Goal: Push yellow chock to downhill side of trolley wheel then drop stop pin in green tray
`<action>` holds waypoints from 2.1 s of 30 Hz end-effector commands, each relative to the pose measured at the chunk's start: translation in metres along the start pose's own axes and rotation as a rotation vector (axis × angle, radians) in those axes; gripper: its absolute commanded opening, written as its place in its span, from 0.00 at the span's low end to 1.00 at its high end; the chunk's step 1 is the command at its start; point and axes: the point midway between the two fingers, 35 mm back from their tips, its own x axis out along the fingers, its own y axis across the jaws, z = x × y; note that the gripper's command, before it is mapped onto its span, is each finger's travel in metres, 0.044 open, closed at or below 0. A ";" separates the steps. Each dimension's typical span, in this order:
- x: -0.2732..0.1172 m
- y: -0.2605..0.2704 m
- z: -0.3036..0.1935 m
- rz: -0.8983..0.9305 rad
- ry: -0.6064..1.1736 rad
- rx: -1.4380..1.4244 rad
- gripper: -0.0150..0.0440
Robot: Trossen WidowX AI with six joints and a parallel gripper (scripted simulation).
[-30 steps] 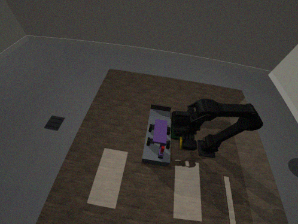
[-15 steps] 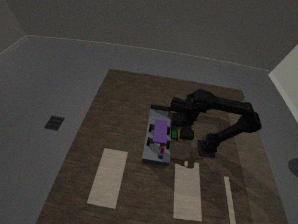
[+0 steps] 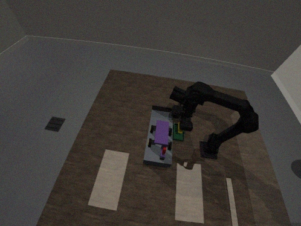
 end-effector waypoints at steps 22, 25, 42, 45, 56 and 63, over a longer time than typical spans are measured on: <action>0.002 -0.070 0.020 0.115 -0.007 -0.002 0.25; 0.002 -0.070 0.021 0.115 -0.007 -0.002 0.25; 0.011 -0.073 0.050 0.115 -0.009 -0.002 0.25; 0.019 -0.072 0.049 0.115 -0.009 -0.002 0.25; 0.050 -0.070 0.050 0.116 -0.009 -0.002 0.25; 0.069 -0.066 0.051 0.116 -0.009 -0.002 0.25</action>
